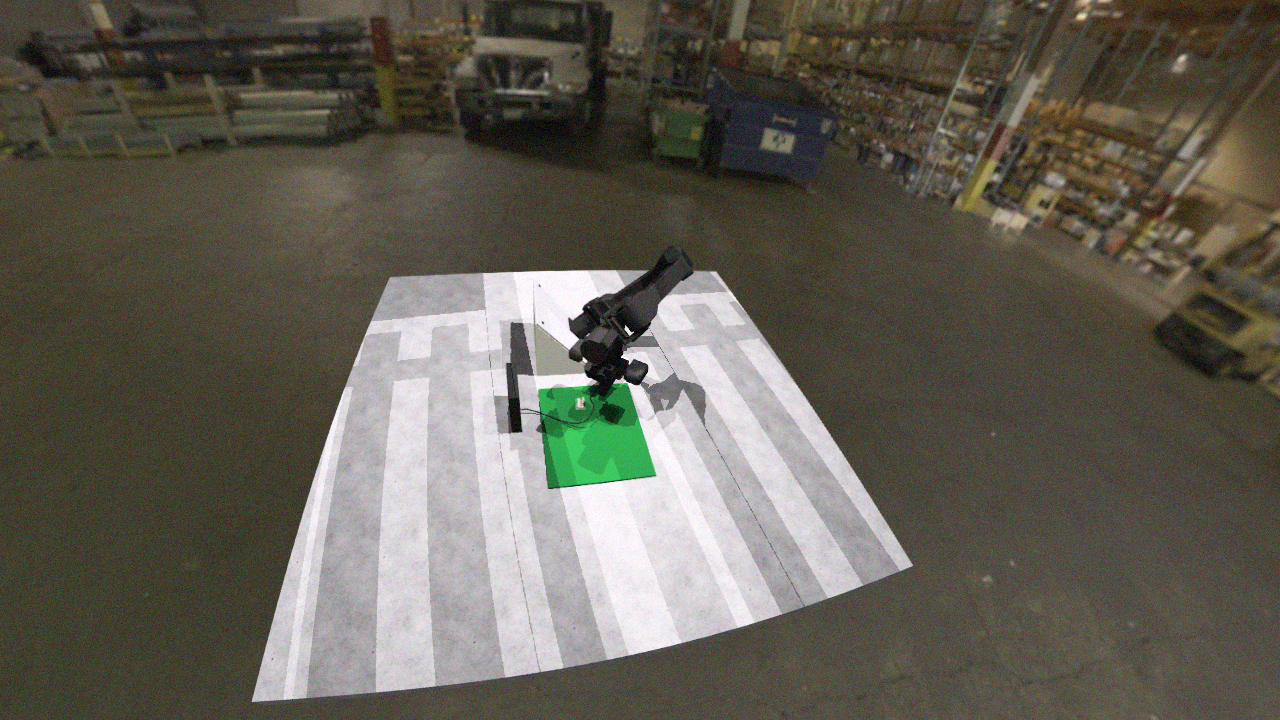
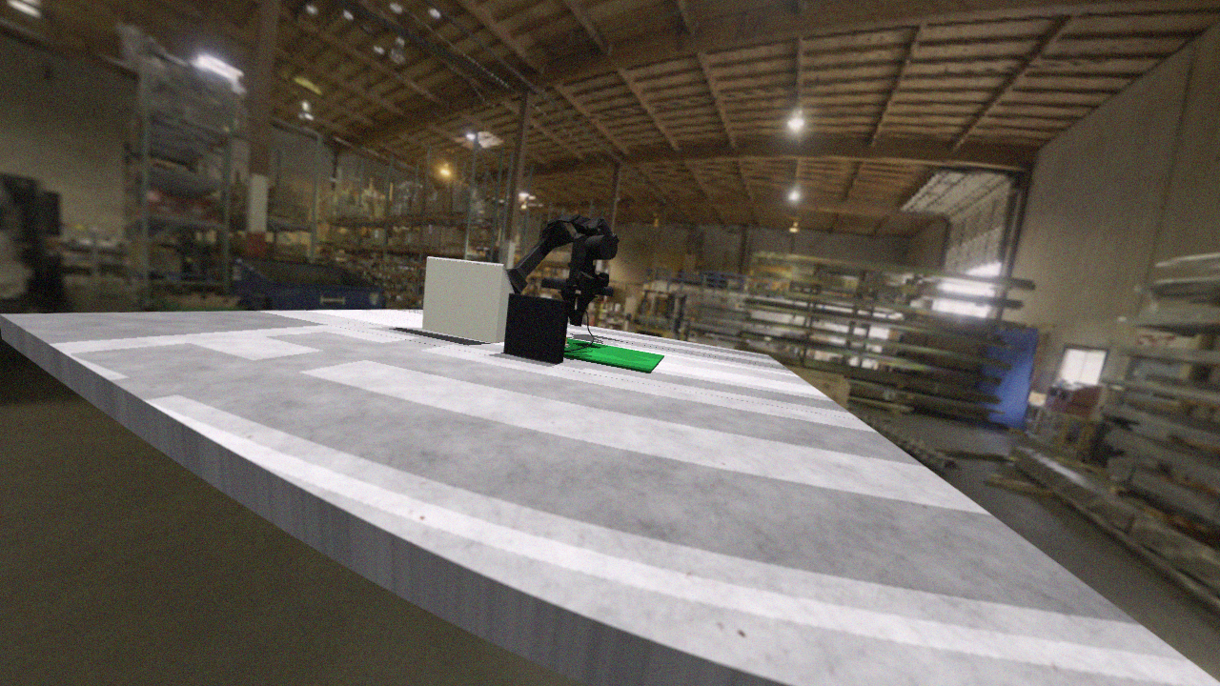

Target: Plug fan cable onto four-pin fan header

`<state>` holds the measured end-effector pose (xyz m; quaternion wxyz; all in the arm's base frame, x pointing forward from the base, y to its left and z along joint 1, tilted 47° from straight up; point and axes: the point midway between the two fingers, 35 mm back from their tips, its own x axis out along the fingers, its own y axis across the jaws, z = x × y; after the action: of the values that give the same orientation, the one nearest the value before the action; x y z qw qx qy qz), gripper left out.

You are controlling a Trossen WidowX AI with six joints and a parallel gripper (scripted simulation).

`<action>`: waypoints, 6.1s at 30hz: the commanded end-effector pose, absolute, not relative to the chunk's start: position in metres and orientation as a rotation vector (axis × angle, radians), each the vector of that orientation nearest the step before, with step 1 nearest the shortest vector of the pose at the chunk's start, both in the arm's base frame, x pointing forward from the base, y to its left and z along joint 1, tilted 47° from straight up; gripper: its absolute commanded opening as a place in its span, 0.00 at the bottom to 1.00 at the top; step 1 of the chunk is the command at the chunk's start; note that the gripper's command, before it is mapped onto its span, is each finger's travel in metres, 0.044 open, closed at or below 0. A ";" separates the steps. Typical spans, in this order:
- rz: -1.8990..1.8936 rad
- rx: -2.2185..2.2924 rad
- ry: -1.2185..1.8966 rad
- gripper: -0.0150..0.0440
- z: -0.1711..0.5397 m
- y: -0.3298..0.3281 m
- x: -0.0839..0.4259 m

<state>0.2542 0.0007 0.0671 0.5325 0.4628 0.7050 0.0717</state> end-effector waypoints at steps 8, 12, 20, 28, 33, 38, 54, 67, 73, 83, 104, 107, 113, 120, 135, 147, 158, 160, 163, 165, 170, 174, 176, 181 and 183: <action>-0.179 1.392 1.761 0.25 0.060 -0.006 0.255; -0.307 1.490 1.777 0.25 0.057 -0.008 0.255; -0.573 1.680 1.789 0.25 0.053 -0.012 0.255; -0.854 1.861 1.772 0.25 0.048 -0.017 0.255; -1.038 1.967 1.747 0.25 0.045 -0.019 0.255; -1.227 2.068 1.708 0.25 0.042 -0.022 0.255; -1.867 2.342 1.479 0.25 0.033 -0.030 0.255; -2.418 2.483 1.153 0.25 0.025 -0.037 0.254; -2.639 2.510 0.982 0.25 0.022 -0.039 0.253; -2.665 2.512 0.960 0.25 0.022 -0.041 0.256; -2.660 2.512 0.964 0.25 0.018 -0.037 0.260; -2.659 2.513 0.967 0.25 0.008 -0.025 0.260; -2.659 2.513 0.967 0.25 0.008 -0.025 0.260; -2.659 2.513 0.967 0.25 0.008 -0.025 0.260; -2.657 2.512 0.969 0.25 0.008 -0.025 0.261; -2.658 2.513 0.968 0.25 0.006 -0.023 0.260; -2.659 2.513 0.967 0.25 0.004 -0.021 0.260; -2.659 2.513 0.967 0.25 0.004 -0.021 0.260; -2.659 2.513 0.967 0.25 0.004 -0.020 0.260; -2.659 2.513 0.968 0.25 0.003 -0.020 0.260; -2.658 2.513 0.968 0.25 0.003 -0.020 0.260; -2.658 2.513 0.968 0.25 0.002 -0.019 0.260; -2.658 2.513 0.968 0.25 0.001 -0.018 0.260; -2.658 2.513 0.968 0.25 -0.001 -0.015 0.260; -2.658 2.513 0.968 0.25 -0.002 -0.014 0.260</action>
<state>0.2603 -0.0164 -0.0004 -0.3131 0.6308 0.2431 -0.6670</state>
